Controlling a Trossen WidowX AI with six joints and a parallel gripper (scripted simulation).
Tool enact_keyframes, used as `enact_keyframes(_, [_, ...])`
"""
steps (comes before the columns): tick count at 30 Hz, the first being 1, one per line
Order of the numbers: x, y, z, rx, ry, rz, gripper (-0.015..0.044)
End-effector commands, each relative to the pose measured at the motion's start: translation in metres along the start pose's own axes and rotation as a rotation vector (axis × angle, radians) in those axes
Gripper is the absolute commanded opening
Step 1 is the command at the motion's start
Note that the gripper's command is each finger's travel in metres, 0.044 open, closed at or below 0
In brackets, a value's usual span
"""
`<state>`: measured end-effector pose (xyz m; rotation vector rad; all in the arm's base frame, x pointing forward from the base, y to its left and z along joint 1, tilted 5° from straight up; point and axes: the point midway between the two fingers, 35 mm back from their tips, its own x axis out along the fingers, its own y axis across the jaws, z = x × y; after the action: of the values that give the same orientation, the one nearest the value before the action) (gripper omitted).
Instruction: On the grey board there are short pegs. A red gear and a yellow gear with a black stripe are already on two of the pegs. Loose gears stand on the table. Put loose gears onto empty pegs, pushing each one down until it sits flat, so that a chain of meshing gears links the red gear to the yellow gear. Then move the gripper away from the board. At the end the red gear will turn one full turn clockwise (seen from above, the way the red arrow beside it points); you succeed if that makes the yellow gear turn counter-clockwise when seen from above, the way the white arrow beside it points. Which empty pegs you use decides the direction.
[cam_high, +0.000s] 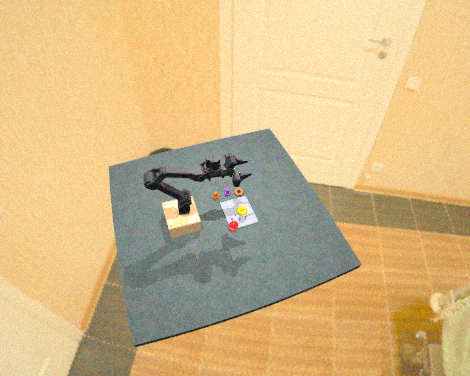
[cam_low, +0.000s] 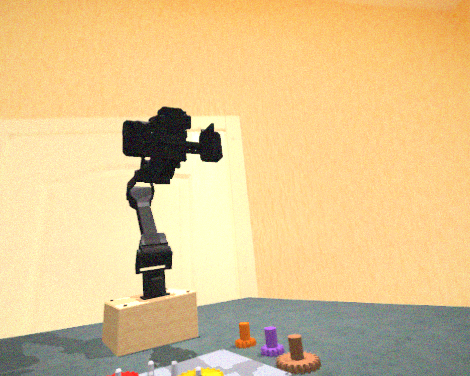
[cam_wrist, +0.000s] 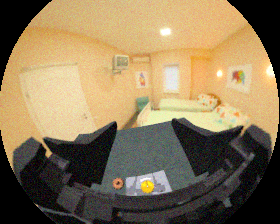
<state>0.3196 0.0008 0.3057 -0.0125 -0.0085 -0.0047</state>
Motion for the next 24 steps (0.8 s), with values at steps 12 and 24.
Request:
enact_keyframes(12, [0.035,0.081,-0.135,-0.344,0.598,0.294,0.0440])
enact_keyframes(24, [-0.010,0.145,-0.267,-0.901,1.204,0.780,0.0440])
